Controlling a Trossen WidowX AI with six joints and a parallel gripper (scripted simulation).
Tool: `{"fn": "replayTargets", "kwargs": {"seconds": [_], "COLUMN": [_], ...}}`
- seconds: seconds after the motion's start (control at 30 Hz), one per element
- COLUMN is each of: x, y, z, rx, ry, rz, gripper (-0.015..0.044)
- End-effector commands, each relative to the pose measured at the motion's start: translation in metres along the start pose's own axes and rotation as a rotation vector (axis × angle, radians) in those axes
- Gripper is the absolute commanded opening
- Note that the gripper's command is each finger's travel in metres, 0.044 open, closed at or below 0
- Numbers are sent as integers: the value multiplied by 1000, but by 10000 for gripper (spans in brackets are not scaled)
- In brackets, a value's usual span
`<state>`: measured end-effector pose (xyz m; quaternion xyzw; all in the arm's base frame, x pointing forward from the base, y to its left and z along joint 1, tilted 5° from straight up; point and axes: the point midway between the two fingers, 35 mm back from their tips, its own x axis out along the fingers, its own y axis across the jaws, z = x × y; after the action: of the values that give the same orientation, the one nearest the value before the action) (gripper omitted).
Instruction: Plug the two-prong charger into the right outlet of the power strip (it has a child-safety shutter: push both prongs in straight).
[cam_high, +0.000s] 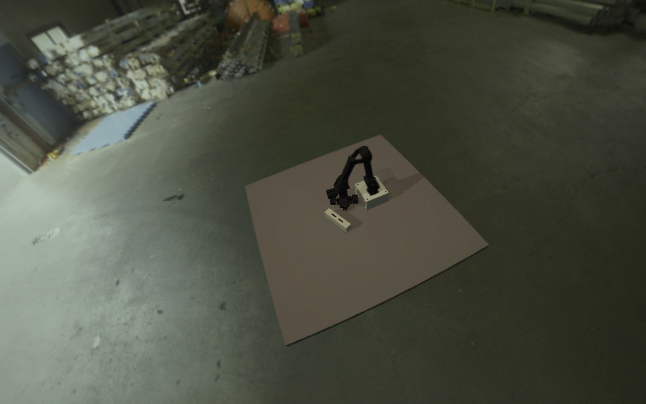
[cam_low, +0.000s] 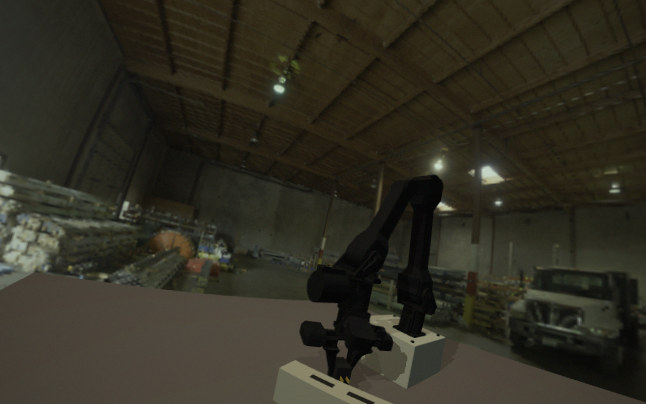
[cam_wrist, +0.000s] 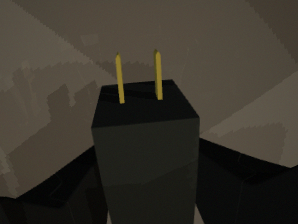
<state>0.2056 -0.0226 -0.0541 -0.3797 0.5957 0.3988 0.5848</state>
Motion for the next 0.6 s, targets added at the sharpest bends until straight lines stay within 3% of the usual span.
{"fn": "replayTargets", "kwargs": {"seconds": [0.0, 0.1, 0.57], "x": [-1, -6, -50], "y": [0, -1, 1], "z": [0, 0, -5], "rx": [0, 0, 4], "ry": [0, 0, 4], "rz": [-1, -1, -3], "gripper": [65, 0, 0]}}
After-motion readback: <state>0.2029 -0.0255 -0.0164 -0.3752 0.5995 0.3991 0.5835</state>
